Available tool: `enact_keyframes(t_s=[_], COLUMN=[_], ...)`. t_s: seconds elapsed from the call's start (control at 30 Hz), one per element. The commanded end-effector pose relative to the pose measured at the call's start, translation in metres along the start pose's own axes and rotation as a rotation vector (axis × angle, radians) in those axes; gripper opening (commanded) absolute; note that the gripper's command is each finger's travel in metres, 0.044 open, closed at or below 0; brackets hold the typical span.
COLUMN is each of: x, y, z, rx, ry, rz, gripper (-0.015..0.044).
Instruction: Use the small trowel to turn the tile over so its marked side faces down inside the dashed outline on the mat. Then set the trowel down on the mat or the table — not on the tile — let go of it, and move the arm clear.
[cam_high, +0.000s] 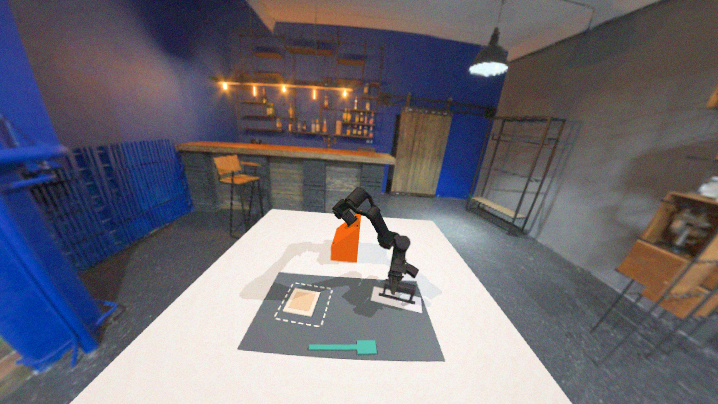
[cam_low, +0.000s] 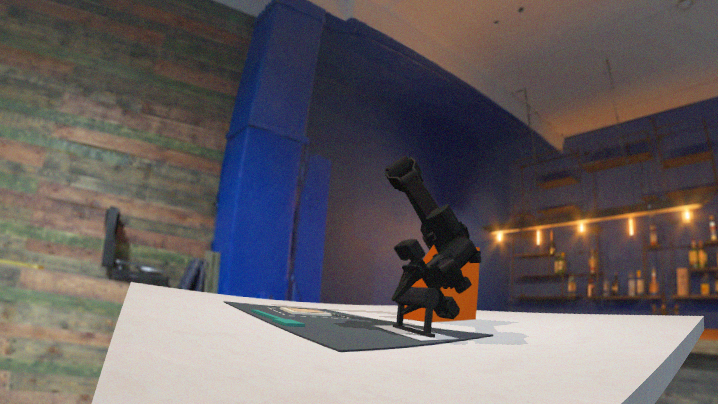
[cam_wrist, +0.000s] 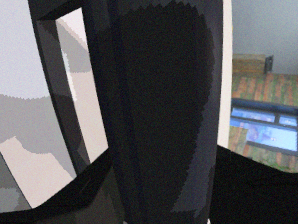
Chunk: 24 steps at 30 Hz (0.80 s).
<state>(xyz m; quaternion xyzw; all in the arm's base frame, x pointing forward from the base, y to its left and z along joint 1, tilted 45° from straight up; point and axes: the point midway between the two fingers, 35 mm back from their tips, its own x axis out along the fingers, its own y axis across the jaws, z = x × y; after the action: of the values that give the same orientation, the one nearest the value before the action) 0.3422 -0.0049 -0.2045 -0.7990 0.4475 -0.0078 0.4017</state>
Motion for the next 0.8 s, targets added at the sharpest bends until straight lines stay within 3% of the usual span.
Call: enact_keyframes(t_s=[0.0, 0.27, 0.57, 0.77], x=[0.000, 0.000, 0.000, -0.023], y=[-0.001, -0.001, -0.001, 0.000], z=[0.001, 0.001, 0.001, 0.006], rx=[0.000, 0.000, 0.000, 0.005], ry=[-0.006, -0.006, -0.006, -0.013], rz=[-0.004, -0.004, -0.003, 0.010], gripper=[0.0105, 0.0300, 0.0300, 0.0300])
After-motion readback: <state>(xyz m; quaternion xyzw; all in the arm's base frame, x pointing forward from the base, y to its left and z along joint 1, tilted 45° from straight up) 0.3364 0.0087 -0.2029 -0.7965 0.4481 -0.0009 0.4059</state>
